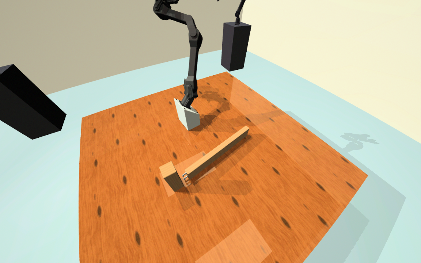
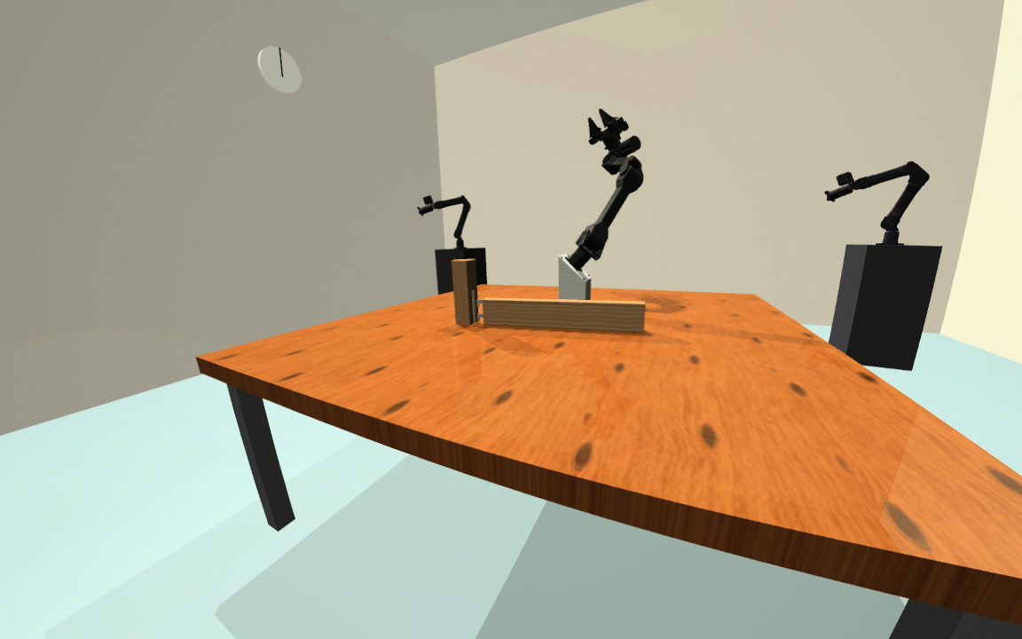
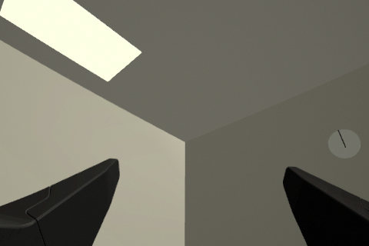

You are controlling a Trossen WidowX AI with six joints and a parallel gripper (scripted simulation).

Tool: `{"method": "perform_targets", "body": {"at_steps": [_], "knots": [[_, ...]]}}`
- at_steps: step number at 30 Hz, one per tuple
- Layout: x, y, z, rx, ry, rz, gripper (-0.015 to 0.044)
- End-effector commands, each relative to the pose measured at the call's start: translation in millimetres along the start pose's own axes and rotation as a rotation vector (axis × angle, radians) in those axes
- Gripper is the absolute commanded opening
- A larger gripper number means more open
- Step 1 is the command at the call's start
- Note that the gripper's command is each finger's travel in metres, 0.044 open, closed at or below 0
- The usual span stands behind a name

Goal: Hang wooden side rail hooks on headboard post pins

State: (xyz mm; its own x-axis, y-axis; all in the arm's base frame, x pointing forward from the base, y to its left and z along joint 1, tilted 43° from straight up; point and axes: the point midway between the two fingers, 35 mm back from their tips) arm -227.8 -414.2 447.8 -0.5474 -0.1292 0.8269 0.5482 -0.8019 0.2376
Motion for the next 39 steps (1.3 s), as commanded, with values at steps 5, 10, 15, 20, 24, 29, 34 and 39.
{"method": "perform_targets", "body": {"at_steps": [5, 10, 15, 20, 24, 29, 34, 39], "knots": [[-28.4, 32.1, -10.0, 0.035, -0.074, 0.016, 0.044], [-76.0, 76.8, -18.8, 0.077, -0.182, 0.044, 0.044], [-127.3, 118.1, -19.8, 0.117, -0.314, 0.079, 0.044], [-179.5, 151.6, -14.7, 0.156, -0.439, 0.12, 0.044], [-219.1, 172.0, -7.8, 0.188, -0.532, 0.155, 0.044], [-271.7, 193.1, 4.9, 0.238, -0.655, 0.203, 0.044], [-327.0, 208.1, 21.9, 0.303, -0.785, 0.257, 0.044], [-383.8, 216.1, 42.7, 0.386, -0.921, 0.312, 0.044]]}}
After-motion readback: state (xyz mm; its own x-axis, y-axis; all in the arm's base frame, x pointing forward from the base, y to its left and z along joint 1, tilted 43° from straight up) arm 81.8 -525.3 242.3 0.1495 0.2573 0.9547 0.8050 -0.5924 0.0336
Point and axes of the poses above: the point midway between the two fingers, 35 mm back from their tips, its own y axis out along the fingers, its own z axis across the jaws, x = y × z, and after that the axes turned 5 degrees about y, right-handed
